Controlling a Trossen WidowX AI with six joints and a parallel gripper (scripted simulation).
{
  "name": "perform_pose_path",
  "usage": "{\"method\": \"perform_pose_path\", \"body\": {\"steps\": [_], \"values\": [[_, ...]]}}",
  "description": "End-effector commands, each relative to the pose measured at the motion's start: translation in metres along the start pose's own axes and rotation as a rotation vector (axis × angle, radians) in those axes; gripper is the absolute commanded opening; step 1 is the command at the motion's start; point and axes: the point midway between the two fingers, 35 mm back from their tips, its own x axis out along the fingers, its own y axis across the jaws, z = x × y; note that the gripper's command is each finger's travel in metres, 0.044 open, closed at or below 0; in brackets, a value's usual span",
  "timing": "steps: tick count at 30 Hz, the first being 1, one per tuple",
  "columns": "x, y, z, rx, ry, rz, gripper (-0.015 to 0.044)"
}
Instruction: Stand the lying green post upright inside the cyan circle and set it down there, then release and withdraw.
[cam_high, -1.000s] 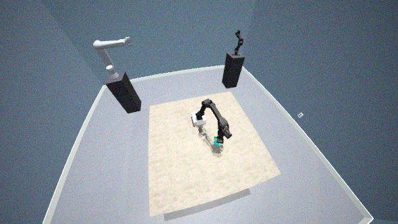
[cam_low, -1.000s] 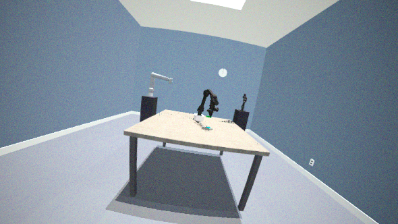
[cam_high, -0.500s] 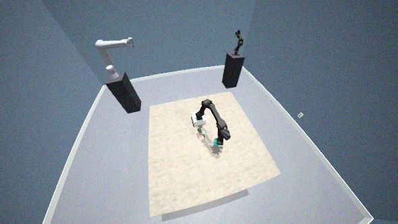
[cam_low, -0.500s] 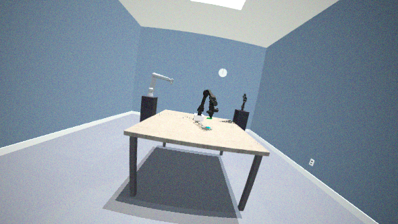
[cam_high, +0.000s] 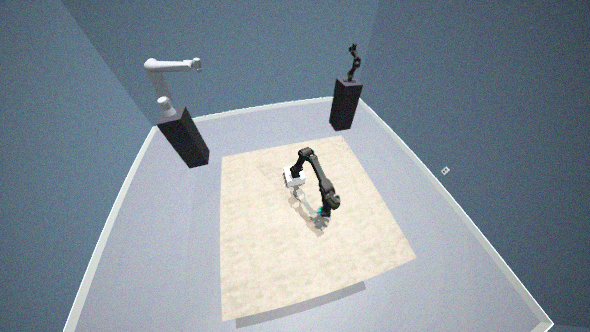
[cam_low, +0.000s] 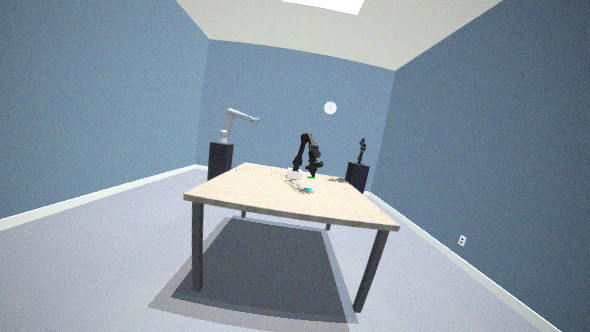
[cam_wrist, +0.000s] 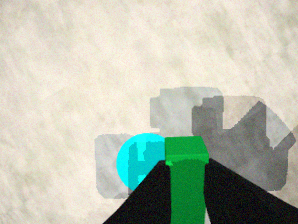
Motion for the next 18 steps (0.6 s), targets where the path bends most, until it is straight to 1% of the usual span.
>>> {"method": "perform_pose_path", "body": {"steps": [1,18], "values": [[0.003,-0.002,0.002,0.016,-0.033,0.001,0.0023],[0.013,-0.012,0.007,0.056,-0.157,-0.006,0.0023]]}}
